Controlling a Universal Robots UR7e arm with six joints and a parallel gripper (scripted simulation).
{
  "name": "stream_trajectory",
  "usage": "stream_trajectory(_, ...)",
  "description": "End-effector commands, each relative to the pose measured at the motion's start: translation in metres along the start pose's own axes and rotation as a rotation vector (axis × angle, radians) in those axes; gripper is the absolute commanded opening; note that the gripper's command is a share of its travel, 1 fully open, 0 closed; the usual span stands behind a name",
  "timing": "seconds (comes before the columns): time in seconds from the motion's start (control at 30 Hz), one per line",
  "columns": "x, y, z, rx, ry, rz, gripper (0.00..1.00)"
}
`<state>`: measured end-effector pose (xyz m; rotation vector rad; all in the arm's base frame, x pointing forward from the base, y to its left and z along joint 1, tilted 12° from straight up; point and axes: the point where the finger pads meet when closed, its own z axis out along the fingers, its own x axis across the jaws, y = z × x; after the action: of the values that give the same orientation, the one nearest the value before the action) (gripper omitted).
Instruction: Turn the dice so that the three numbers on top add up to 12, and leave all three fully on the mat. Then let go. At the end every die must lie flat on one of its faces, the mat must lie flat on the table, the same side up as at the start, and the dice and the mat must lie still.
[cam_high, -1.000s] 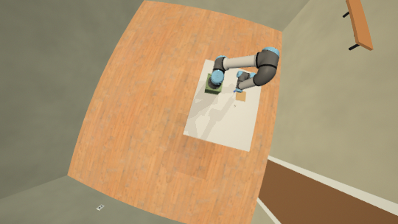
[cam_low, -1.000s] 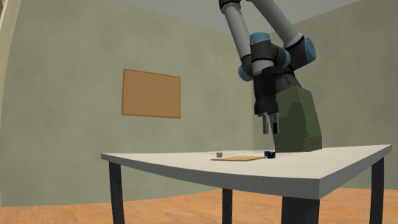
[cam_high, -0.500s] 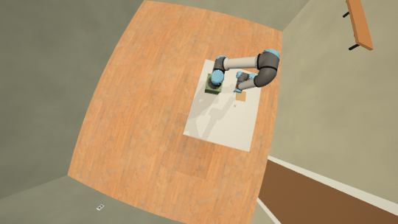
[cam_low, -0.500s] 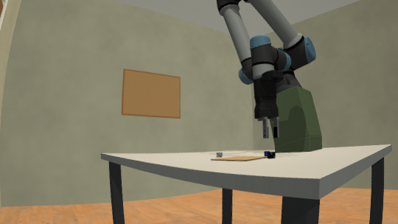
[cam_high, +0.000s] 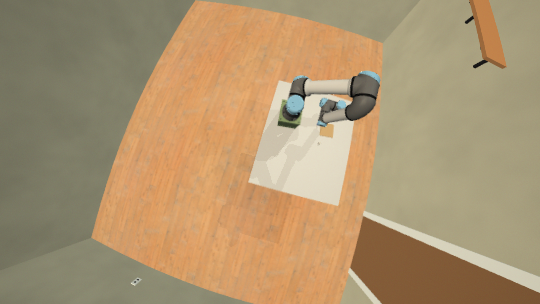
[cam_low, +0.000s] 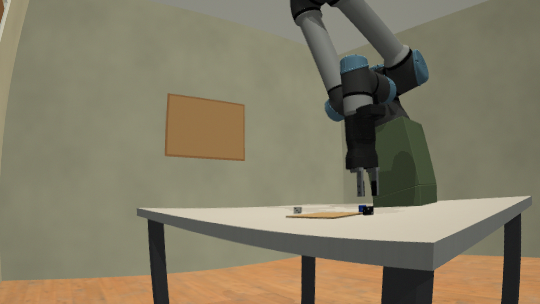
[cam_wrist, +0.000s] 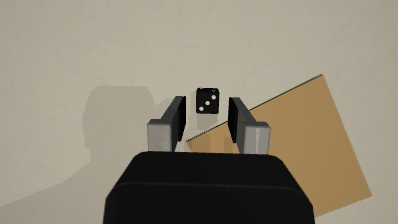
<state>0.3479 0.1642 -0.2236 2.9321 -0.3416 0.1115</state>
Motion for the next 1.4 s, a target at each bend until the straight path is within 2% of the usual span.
stream_trajectory(0.0,0.0004,-0.0002,0.0072,0.001,0.001,0.0,0.7)
stream_trajectory(0.47,0.0005,-0.0003,0.0155,0.001,0.001,0.0,0.7)
stream_trajectory(1.37,0.0005,-0.0003,0.0159,0.001,0.001,0.0,0.7)
